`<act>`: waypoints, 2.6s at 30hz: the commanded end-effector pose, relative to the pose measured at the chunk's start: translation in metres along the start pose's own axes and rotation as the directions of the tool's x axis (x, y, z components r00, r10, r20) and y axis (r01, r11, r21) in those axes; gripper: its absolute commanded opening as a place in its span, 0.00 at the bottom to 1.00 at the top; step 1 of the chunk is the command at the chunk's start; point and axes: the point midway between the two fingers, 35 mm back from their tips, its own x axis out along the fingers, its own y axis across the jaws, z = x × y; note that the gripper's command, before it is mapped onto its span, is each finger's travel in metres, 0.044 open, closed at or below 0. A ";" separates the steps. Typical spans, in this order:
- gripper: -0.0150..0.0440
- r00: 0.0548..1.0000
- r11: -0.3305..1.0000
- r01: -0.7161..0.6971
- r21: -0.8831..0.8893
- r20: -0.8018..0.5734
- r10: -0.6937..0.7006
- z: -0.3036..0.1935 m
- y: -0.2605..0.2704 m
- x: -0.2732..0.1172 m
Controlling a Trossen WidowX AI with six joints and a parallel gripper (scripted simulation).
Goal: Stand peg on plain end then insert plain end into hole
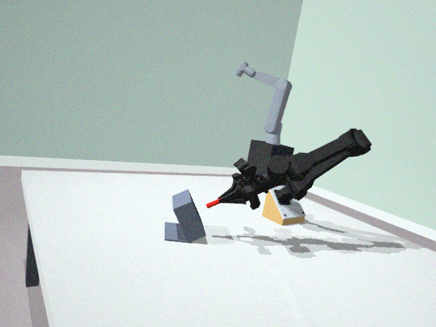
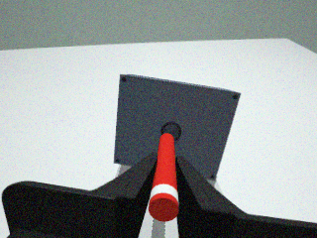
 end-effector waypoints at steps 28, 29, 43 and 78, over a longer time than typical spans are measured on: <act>0.25 1.000 1.000 0.010 -0.001 -0.002 -0.010 -0.004 -0.005 0.023; 0.25 1.000 1.000 0.010 -0.001 -0.003 -0.010 -0.005 -0.005 0.022; 0.25 1.000 1.000 0.011 -0.001 -0.004 -0.011 -0.005 -0.005 0.023; 0.25 1.000 1.000 0.010 -0.001 -0.004 -0.010 -0.003 -0.003 0.034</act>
